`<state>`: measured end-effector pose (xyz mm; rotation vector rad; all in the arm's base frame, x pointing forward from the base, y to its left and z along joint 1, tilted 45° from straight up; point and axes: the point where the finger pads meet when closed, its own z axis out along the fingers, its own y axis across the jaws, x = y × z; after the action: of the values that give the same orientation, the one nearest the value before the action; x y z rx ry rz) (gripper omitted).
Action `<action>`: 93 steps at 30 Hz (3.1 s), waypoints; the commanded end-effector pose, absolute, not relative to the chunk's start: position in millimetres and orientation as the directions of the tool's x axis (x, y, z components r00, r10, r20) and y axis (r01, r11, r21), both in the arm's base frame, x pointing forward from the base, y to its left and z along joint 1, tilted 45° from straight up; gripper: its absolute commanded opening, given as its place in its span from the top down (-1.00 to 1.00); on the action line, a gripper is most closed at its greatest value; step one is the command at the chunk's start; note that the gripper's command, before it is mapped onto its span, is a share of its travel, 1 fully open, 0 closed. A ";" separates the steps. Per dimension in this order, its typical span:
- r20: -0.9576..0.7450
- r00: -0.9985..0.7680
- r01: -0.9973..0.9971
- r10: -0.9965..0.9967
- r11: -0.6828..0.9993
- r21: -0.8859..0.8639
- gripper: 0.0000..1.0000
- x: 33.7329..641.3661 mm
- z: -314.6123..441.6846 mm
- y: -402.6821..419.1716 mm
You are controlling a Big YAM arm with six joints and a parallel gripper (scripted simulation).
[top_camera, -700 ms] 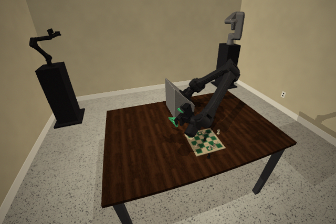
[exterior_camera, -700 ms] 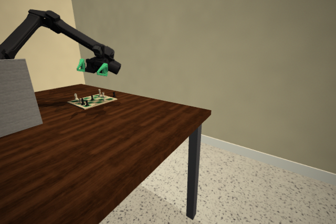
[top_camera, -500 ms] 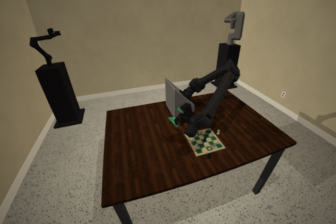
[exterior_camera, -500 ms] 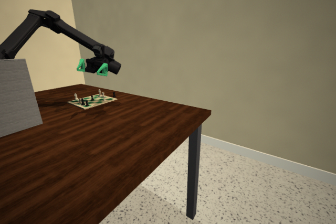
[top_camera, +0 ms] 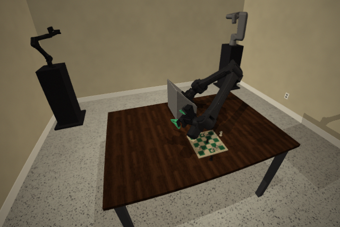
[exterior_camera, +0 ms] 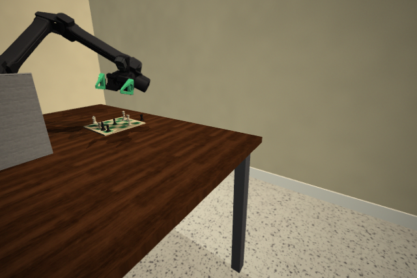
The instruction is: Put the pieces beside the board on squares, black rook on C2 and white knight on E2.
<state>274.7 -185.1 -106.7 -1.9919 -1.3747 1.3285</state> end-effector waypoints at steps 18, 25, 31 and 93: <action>0.419 0.134 0.955 0.898 -0.004 -0.297 -1.00 457.4 -85.6 -97.4; 0.610 -0.104 0.994 0.785 0.105 0.034 -1.00 519.2 -46.1 -66.0; 0.662 -0.230 0.971 0.713 0.123 0.206 -1.00 540.0 -35.5 -63.9; 0.685 -0.212 0.976 0.697 0.121 0.178 0.27 530.5 -77.5 -11.9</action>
<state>526.0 -11.9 -78.7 -1.6086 -1.9669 -0.8503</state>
